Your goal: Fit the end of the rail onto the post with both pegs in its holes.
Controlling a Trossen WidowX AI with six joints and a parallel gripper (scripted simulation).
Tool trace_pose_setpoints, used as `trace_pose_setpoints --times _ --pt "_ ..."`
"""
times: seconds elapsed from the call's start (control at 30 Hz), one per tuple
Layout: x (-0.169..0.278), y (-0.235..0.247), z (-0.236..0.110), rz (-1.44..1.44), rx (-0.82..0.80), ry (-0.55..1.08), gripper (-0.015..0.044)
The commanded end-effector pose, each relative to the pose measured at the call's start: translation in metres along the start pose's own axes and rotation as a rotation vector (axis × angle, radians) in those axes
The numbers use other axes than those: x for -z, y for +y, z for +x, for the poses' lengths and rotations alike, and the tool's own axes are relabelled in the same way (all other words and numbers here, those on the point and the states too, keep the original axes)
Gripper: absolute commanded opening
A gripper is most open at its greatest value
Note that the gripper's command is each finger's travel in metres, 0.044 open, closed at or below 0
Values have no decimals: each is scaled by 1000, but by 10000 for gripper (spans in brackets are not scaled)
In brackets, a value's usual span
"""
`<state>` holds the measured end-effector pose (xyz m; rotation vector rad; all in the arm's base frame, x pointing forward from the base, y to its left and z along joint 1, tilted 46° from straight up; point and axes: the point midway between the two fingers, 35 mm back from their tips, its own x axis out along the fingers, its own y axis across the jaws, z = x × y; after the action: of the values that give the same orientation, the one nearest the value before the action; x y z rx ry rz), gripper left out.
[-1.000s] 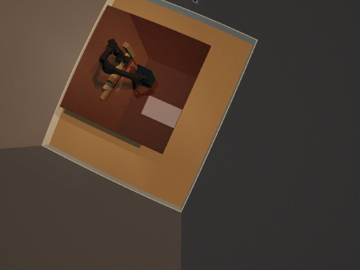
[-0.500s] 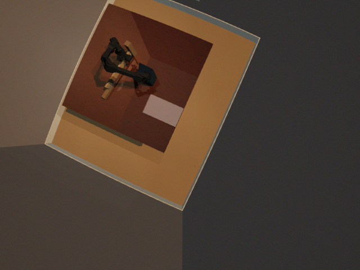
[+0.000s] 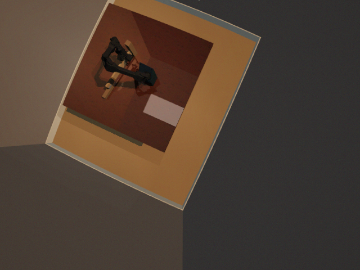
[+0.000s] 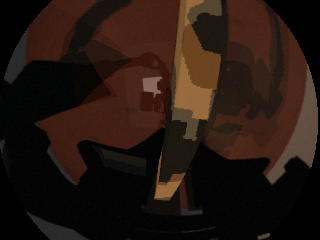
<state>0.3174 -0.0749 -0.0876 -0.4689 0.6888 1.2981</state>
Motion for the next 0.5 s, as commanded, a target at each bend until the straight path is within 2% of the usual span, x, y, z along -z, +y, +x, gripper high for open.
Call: trace_pose_setpoints --times 0.0,0.47 --pt "5 0 -3 4 6 8 0" --pt "9 0 -2 4 6 8 0"
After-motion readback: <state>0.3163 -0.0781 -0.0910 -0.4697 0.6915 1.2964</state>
